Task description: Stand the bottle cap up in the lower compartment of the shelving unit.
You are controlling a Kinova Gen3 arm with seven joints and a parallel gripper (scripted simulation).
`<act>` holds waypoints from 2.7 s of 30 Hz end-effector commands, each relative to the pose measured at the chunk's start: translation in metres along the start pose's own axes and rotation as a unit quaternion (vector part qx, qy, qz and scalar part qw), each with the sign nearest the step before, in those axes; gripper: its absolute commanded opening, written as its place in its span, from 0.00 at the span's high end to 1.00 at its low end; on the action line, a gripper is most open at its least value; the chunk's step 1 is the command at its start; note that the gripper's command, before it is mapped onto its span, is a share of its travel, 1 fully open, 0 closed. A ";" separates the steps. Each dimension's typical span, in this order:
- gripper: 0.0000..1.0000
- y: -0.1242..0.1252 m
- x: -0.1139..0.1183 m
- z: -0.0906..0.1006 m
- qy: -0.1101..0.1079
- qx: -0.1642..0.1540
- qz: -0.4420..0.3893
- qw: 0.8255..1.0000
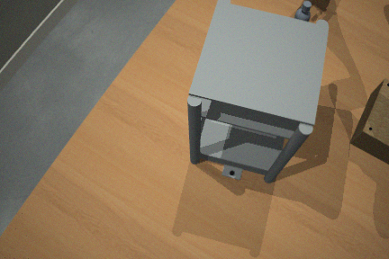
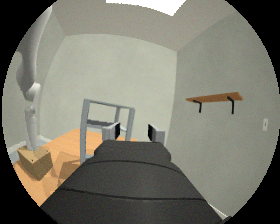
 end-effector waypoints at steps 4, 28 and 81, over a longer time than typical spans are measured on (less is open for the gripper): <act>0.00 -0.016 -0.055 -0.011 0.064 0.004 -0.034 0.997; 0.00 -0.029 -0.109 -0.023 0.137 0.025 -0.061 0.988; 0.00 -0.104 -0.130 -0.023 0.138 0.025 -0.061 0.988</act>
Point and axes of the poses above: the point where the finger pads meet when closed, its own z axis back along the fingers, its own x axis across the jaws, y = z × x, the point moved 1 cm from there along z, back along the fingers, and after that the axes turned 8 degrees about z, right-handed, at the moved point
